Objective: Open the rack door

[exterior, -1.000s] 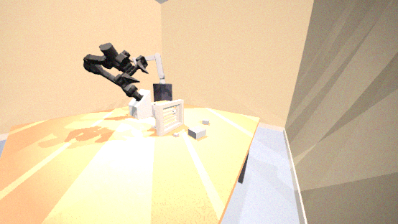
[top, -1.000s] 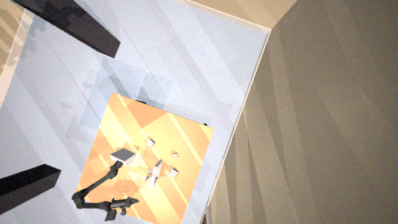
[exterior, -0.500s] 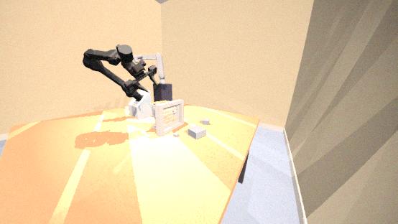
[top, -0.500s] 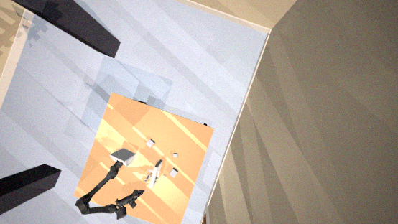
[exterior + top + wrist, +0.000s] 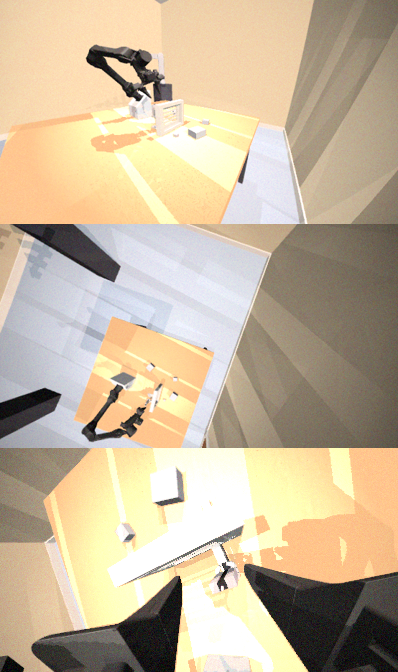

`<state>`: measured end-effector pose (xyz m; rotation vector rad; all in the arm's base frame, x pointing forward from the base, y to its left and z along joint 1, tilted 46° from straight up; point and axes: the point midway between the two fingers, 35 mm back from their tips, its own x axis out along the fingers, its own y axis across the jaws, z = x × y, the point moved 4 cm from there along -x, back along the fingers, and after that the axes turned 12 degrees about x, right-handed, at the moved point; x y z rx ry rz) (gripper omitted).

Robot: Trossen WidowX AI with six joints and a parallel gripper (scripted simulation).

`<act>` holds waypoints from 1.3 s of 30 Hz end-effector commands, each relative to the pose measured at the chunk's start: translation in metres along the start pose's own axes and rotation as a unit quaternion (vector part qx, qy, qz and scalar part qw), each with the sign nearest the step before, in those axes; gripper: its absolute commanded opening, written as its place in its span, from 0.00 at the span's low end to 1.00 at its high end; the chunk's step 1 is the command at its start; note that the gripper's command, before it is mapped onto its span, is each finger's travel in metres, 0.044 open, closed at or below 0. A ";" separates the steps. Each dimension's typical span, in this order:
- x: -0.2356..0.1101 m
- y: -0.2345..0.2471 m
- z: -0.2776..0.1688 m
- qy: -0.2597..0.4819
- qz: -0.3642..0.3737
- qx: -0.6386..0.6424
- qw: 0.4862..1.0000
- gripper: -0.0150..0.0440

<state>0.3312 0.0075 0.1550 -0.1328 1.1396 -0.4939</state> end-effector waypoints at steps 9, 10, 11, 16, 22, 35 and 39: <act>0.016 0.009 -0.011 0.094 -0.108 -0.084 0.986 0.74; 0.017 0.010 -0.012 0.101 -0.117 -0.092 0.984 0.74; 0.018 0.011 -0.012 0.108 -0.125 -0.100 0.981 0.74; 0.023 0.014 -0.015 0.139 -0.170 -0.141 0.965 0.74; 0.024 0.015 -0.016 0.148 -0.183 -0.154 0.960 0.74; 0.041 0.009 -0.019 0.148 -0.182 -0.154 0.960 0.74; 0.048 0.006 -0.020 0.147 -0.182 -0.154 0.960 0.74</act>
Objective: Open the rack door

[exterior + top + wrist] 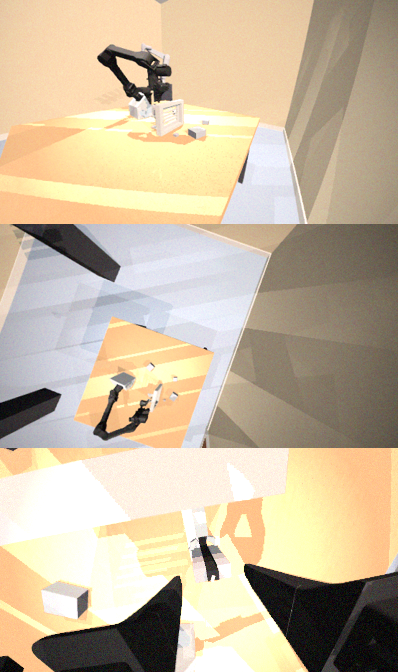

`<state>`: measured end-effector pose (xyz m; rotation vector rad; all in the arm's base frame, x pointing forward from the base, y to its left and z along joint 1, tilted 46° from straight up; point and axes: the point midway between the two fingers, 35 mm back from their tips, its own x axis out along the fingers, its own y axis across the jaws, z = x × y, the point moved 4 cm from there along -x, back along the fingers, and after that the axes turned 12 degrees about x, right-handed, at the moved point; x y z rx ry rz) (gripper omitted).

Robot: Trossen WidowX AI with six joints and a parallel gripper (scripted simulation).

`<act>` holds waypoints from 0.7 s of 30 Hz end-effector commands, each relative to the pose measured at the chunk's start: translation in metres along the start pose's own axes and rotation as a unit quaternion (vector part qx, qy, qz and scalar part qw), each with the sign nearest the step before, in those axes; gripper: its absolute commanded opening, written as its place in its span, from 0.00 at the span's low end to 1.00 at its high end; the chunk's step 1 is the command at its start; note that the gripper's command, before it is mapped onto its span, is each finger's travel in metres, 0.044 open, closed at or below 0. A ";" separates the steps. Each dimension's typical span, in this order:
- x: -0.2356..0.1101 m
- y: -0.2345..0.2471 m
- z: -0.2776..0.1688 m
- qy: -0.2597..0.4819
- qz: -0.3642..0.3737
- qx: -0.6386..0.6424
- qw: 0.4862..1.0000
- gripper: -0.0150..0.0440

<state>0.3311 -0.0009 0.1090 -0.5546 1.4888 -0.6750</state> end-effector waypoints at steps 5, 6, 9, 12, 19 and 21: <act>0.014 0.000 0.000 0.000 -0.002 -0.003 1.000 0.74; 0.016 0.000 0.000 0.000 -0.002 -0.003 1.000 0.74; 0.021 0.000 0.000 0.000 -0.002 -0.003 1.000 0.74; 0.026 0.000 0.000 0.000 -0.002 -0.003 1.000 0.74; 0.037 -0.001 -0.001 0.000 -0.003 -0.003 1.000 0.74; 0.040 -0.001 -0.001 0.000 -0.003 -0.003 1.000 0.74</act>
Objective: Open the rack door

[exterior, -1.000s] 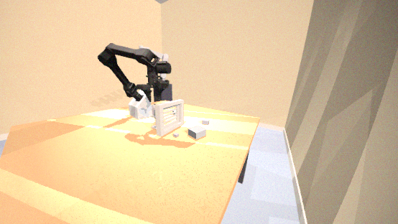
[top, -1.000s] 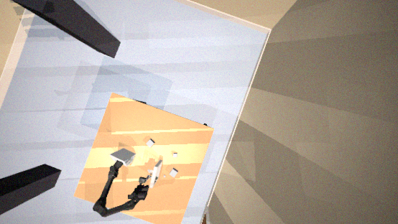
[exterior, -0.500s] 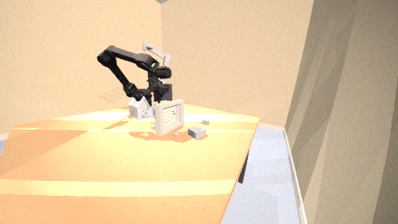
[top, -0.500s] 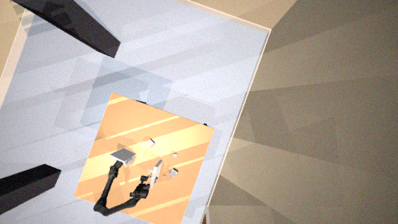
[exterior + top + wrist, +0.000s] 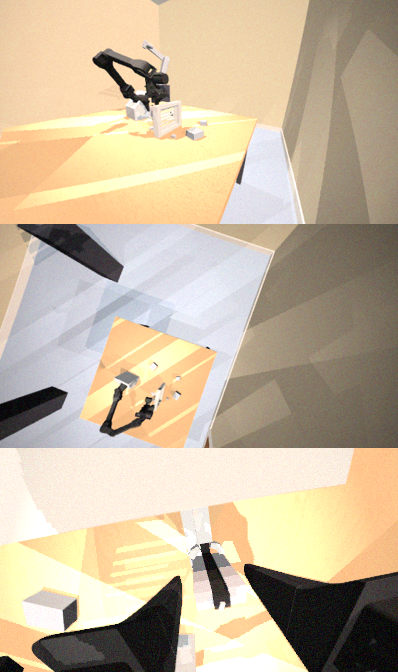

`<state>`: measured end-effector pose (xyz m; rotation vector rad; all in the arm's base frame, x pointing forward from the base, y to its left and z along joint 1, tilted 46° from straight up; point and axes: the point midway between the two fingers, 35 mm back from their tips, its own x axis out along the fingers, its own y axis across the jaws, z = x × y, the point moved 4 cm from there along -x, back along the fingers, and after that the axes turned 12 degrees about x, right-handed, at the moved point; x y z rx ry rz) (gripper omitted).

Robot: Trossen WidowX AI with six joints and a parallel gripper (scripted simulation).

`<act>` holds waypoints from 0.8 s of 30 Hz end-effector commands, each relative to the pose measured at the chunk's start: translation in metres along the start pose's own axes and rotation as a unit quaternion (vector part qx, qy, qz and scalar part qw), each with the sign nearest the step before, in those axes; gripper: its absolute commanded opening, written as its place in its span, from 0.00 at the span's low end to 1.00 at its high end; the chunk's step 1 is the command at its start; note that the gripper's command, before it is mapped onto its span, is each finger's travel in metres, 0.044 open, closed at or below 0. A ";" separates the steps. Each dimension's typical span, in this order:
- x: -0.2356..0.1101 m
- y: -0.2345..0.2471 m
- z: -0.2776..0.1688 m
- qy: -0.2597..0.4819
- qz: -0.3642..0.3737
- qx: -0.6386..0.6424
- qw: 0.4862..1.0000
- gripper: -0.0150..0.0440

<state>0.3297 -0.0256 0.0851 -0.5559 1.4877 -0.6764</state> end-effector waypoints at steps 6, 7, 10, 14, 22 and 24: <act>0.015 -0.001 -0.002 0.001 -0.003 -0.003 1.000 0.74; 0.016 -0.001 -0.002 0.001 -0.003 -0.003 1.000 0.74; 0.016 -0.001 -0.002 0.001 -0.003 -0.003 1.000 0.65; 0.016 -0.001 -0.002 0.001 -0.003 -0.003 1.000 0.47; 0.016 -0.001 -0.002 0.001 -0.003 -0.003 1.000 0.35; 0.016 -0.001 -0.002 0.001 -0.003 -0.003 1.000 0.32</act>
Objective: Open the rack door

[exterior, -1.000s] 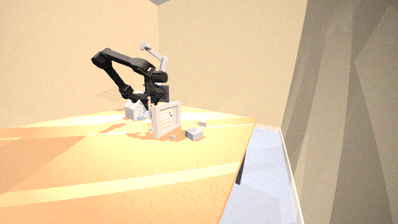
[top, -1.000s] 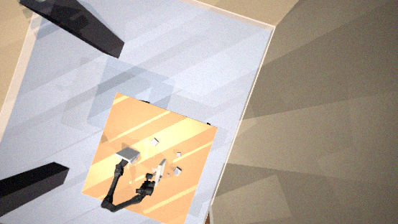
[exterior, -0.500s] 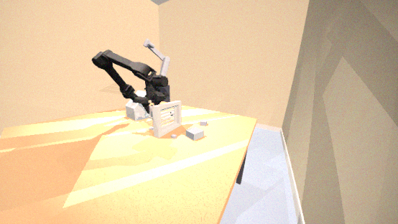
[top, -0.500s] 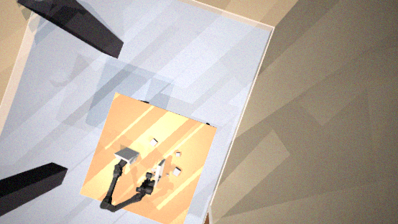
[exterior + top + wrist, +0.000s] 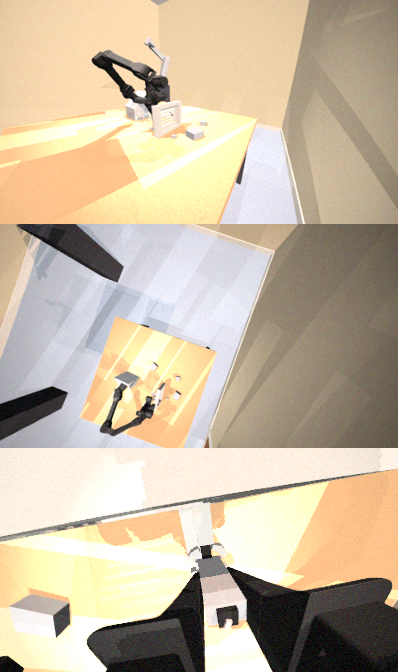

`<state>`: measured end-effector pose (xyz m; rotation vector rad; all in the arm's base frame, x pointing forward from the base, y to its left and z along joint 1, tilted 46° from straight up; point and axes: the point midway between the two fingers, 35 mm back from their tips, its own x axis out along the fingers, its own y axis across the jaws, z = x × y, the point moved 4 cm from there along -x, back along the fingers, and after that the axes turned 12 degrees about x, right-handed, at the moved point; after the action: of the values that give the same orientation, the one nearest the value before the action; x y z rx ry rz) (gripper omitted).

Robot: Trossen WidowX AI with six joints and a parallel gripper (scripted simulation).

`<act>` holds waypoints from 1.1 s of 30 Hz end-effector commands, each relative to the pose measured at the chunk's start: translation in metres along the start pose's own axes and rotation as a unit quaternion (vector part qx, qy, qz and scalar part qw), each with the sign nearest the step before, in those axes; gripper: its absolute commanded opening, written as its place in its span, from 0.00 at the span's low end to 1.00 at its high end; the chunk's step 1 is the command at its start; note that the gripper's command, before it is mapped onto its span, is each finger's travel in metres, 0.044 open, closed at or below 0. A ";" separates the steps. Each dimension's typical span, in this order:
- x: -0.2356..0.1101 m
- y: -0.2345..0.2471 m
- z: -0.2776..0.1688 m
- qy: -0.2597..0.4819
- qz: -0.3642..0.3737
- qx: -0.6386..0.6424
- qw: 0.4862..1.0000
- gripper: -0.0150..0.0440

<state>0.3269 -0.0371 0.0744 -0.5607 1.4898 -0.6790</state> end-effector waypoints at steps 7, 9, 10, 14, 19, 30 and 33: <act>0.000 0.000 0.000 0.000 -0.001 -0.002 1.000 0.28; 0.000 0.000 0.000 0.000 -0.001 0.014 1.000 0.28; 0.000 0.000 0.000 0.000 -0.001 0.035 0.999 0.28; 0.000 0.000 0.000 -0.001 -0.001 0.133 0.991 0.28; 0.001 0.000 0.000 -0.001 -0.001 0.253 0.967 0.28; 0.001 0.000 0.000 -0.001 -0.001 0.503 0.864 0.28; 0.001 0.000 0.000 -0.001 -0.001 0.566 0.825 0.28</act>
<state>0.3269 -0.0371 0.0743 0.2444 0.9388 -1.3120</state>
